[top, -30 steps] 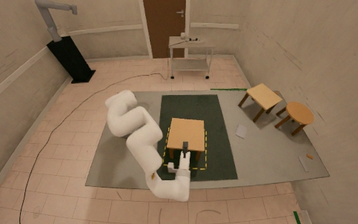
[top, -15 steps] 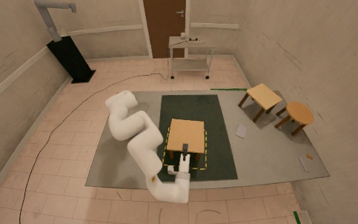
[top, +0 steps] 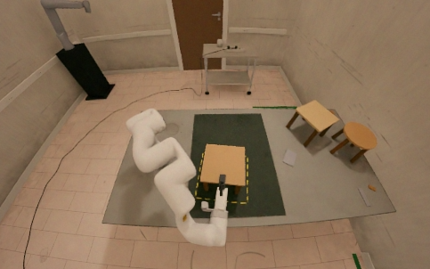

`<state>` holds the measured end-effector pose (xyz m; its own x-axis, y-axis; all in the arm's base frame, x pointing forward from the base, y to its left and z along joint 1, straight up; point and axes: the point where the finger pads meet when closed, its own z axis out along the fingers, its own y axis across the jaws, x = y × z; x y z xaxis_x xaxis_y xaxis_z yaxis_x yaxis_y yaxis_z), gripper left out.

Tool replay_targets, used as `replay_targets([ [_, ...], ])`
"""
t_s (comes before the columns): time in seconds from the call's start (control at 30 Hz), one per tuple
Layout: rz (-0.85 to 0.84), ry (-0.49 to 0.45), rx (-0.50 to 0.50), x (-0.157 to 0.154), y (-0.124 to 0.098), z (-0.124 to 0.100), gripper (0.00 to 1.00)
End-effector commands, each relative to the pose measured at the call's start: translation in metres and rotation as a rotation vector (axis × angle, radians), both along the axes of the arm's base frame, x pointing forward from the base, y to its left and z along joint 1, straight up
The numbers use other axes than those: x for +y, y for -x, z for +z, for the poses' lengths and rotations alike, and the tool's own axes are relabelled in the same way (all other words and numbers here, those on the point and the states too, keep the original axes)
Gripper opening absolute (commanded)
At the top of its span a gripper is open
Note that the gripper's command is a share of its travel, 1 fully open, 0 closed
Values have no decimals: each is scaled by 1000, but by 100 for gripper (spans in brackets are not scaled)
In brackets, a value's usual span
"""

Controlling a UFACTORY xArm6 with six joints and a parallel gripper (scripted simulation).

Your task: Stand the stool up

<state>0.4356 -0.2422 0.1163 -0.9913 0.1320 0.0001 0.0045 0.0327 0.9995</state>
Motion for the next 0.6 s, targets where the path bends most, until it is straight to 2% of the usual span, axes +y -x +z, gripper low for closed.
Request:
replay_targets([
  [0.0,1,-6,-5,-3,0,1,21],
  [0.57,1,-13,-5,-4,0,-1,21],
])
